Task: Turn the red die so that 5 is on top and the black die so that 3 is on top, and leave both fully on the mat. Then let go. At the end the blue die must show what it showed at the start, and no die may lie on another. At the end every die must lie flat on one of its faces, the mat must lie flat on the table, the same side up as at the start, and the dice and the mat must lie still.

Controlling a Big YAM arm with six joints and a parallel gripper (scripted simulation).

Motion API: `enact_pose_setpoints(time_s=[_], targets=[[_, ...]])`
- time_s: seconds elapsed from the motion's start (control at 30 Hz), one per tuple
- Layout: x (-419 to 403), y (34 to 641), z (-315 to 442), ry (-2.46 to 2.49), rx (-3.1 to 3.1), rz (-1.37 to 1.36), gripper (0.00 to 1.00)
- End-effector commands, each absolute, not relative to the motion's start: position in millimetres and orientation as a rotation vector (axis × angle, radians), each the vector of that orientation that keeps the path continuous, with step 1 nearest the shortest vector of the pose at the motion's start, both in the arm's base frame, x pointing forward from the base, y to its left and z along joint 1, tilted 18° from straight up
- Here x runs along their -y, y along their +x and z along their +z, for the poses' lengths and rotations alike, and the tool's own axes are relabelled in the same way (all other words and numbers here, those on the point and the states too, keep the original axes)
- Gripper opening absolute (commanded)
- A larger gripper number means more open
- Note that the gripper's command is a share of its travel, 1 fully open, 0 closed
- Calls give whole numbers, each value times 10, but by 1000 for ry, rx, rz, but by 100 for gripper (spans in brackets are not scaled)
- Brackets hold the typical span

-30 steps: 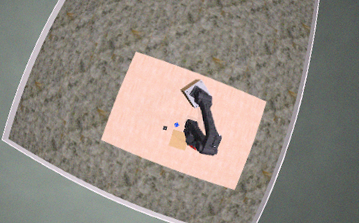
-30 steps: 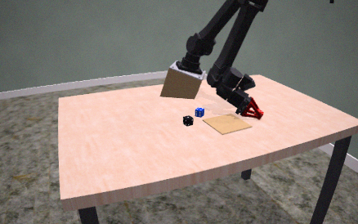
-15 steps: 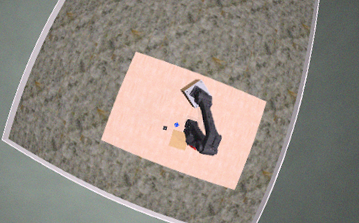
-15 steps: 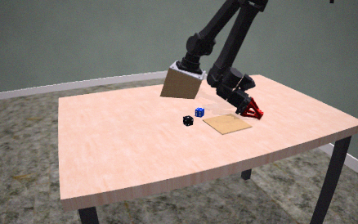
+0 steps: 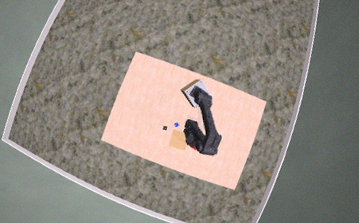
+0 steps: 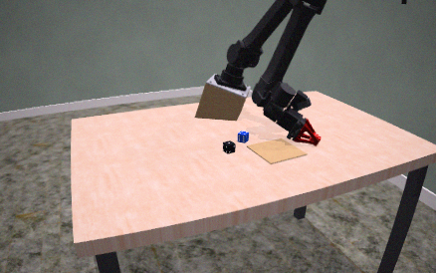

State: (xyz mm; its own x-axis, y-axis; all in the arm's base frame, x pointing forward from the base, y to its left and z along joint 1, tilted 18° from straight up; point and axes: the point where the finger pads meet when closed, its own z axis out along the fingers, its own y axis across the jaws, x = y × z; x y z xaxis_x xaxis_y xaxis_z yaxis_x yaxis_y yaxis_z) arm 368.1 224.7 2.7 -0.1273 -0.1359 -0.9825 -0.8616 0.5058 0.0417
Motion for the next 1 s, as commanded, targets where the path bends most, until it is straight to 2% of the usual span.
enact_pose_setpoints(time_s=[0.0,0.7,0.73,0.8,0.83,0.97], targets=[[-2303,3693,80,-882,-1565,788,25],[-2303,3693,80,-882,-1565,788,25],[-2303,3693,80,-882,-1565,788,28],[-2303,3693,80,-882,-1565,788,28],[-2303,3693,80,-882,-1565,788,32],[-2303,3693,80,-882,-1565,787,36]])
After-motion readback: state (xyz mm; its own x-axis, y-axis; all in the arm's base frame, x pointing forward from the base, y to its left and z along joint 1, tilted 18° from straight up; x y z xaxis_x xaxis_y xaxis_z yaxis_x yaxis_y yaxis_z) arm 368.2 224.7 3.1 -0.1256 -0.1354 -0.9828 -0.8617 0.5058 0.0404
